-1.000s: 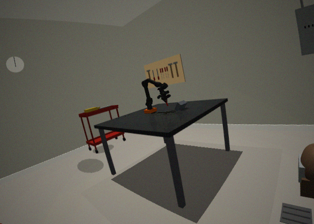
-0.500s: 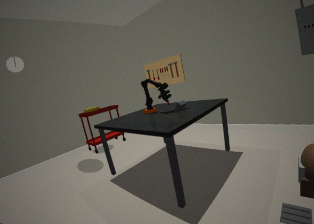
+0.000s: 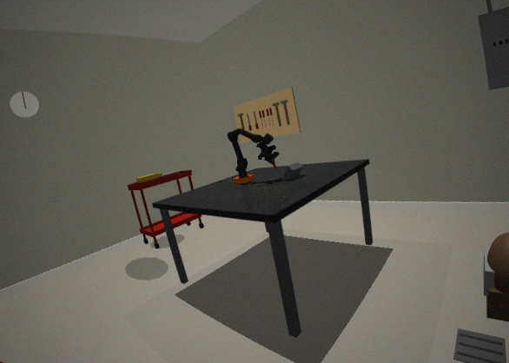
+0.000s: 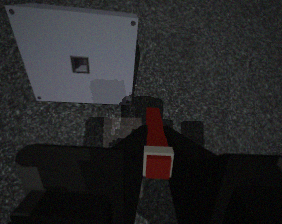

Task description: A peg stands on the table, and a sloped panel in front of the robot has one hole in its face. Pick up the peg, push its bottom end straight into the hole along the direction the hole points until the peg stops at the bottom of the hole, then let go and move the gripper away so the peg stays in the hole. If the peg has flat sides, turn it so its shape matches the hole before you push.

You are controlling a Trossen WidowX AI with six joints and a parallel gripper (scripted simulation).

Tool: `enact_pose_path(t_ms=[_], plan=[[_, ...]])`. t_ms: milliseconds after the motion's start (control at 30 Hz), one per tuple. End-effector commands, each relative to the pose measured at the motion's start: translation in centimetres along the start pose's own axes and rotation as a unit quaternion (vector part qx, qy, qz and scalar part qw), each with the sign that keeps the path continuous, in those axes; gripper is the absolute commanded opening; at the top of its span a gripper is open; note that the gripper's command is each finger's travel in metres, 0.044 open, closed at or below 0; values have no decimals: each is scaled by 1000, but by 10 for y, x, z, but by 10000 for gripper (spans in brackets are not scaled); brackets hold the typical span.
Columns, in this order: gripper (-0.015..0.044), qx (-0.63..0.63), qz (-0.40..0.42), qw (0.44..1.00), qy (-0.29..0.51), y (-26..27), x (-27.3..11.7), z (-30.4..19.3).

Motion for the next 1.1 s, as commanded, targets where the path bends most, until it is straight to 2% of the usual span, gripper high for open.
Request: enact_pose_path(t_ms=[0, 1067], plan=[[0, 3, 0, 1000, -11, 4, -2, -1], [0, 18, 31, 995, -95, 42, -17, -10]])
Point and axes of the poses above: the point midway between the two fingers, 35 mm back from their tips, its own x axis out along the fingers, its own y axis across the jaws, z = x × y, the point moved 4 cm from there along -x, back along the fingers, and after that the axes turned 1 degree about -x, right-handed, at the moved point
